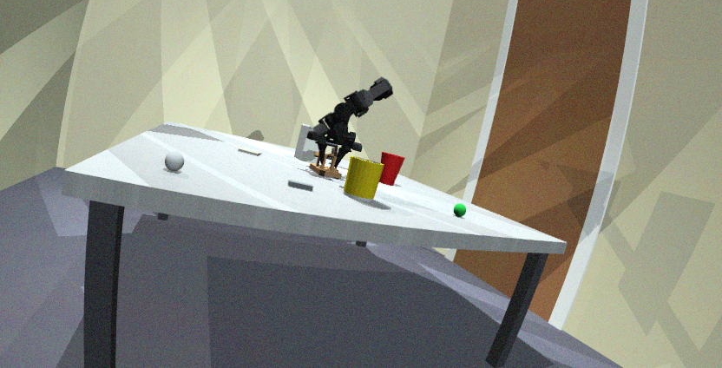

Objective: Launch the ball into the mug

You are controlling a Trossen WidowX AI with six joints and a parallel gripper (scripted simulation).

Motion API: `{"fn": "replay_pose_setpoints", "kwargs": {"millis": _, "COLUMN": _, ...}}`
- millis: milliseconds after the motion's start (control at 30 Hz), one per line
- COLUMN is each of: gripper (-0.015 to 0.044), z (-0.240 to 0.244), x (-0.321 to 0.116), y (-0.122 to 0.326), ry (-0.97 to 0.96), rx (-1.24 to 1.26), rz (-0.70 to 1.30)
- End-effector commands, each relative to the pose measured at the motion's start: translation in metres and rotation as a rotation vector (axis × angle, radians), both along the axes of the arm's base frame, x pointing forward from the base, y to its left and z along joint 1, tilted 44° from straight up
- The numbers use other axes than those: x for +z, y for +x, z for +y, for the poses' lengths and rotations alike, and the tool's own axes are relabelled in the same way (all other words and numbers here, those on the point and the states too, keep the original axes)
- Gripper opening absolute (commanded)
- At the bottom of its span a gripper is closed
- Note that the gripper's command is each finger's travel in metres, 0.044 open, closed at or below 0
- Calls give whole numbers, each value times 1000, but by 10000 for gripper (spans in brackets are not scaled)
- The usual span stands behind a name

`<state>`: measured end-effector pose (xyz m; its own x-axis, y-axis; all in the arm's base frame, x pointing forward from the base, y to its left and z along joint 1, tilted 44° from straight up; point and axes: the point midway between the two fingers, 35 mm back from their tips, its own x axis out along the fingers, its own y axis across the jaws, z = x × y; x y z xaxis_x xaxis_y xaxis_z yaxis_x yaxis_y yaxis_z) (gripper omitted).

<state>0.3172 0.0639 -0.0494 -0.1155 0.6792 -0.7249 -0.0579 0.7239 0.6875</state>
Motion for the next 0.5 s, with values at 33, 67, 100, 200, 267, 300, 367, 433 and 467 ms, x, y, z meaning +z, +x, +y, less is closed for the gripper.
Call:
{"fn": "replay_pose_setpoints", "kwargs": {"millis": 33, "gripper": 145, "z": -1, "x": 0, "y": 0, "ry": 0, "rx": -1, "rz": -1}}
{"fn": "replay_pose_setpoints", "kwargs": {"millis": 67, "gripper": 138, "z": -1, "x": 0, "y": 0, "ry": 0, "rx": -1, "rz": -1}}
{"fn": "replay_pose_setpoints", "kwargs": {"millis": 100, "gripper": 131, "z": -1, "x": 0, "y": 0, "ry": 0, "rx": -1, "rz": -1}}
{"fn": "replay_pose_setpoints", "kwargs": {"millis": 200, "gripper": 111, "z": -1, "x": 0, "y": 0, "ry": 0, "rx": -1, "rz": -1}}
{"fn": "replay_pose_setpoints", "kwargs": {"millis": 267, "gripper": 59, "z": -8, "x": 8, "y": 2, "ry": -1, "rx": -1, "rz": -1}}
{"fn": "replay_pose_setpoints", "kwargs": {"millis": 300, "gripper": 32, "z": -17, "x": 18, "y": 4, "ry": -1, "rx": -1, "rz": -1}}
{"fn": "replay_pose_setpoints", "kwargs": {"millis": 367, "gripper": 0, "z": -33, "x": 34, "y": 6, "ry": -1, "rx": 0, "rz": 0}}
{"fn": "replay_pose_setpoints", "kwargs": {"millis": 433, "gripper": 0, "z": -34, "x": 36, "y": 6, "ry": -1, "rx": 0, "rz": 0}}
{"fn": "replay_pose_setpoints", "kwargs": {"millis": 467, "gripper": 0, "z": -34, "x": 36, "y": 6, "ry": -1, "rx": 0, "rz": 0}}
